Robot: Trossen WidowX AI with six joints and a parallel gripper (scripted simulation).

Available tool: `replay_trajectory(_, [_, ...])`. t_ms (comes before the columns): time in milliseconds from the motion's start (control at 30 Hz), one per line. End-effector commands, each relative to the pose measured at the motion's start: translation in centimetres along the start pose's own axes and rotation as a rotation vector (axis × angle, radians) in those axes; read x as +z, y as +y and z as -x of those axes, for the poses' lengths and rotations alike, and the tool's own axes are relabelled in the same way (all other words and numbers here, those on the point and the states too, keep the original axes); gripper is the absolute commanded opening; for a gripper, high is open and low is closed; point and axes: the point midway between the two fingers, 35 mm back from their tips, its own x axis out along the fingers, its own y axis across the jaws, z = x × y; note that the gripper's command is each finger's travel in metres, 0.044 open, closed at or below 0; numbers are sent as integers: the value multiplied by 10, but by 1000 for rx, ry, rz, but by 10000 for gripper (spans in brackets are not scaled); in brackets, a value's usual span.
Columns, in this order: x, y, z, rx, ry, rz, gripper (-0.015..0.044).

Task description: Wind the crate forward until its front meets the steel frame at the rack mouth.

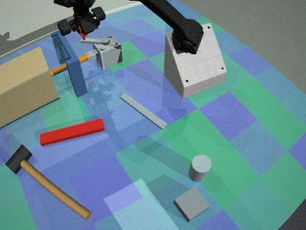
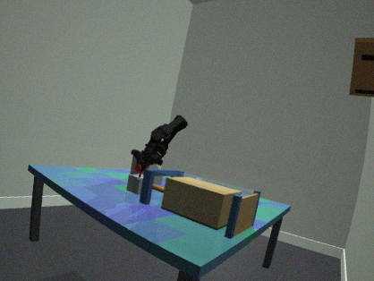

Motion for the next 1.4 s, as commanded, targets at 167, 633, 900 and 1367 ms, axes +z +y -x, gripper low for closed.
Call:
replay_trajectory(167, [15,-11,4,-15,-28,1,0])
replay_trajectory(633, [27,-20,9,-15,-29,1,0])
replay_trajectory(900, [34,-23,13,-15,-30,1,0])
replay_trajectory(1367, [48,-28,19,-15,-31,1,0])
